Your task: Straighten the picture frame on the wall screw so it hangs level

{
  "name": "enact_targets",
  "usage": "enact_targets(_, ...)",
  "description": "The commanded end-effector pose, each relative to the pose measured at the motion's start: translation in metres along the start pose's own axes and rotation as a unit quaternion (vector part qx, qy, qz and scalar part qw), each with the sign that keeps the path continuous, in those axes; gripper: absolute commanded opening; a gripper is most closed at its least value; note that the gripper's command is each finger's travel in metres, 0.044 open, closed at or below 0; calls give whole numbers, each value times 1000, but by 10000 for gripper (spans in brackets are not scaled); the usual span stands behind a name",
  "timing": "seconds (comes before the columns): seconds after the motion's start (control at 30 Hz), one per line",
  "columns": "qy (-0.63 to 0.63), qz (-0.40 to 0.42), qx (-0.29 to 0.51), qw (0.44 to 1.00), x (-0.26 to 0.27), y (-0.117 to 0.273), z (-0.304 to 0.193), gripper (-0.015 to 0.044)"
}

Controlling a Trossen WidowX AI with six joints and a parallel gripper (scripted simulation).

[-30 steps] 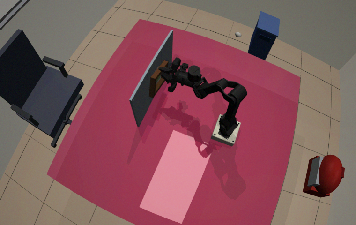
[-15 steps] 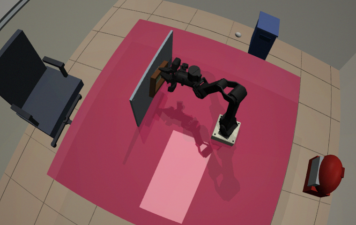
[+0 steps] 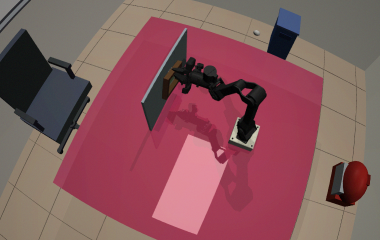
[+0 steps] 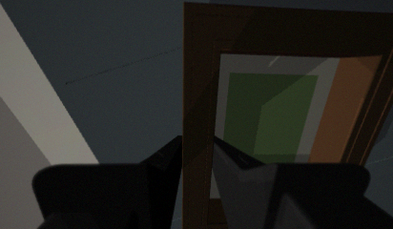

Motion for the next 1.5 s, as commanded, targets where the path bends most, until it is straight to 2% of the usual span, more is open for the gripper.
enact_targets(0.0,2,9,1,1000,6,0,-1,0)
enact_targets(1.47,2,9,1,1000,6,0,-7,0)
Point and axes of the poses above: the point midway between the two fingers, 35 mm back from their tips, its own y axis back along the fingers, its own x axis across the jaws, z = x × y, the point moved 1 cm from there along y, back along the fingers, and after that the axes turned 13 degrees about y, right-handed, at the moved point
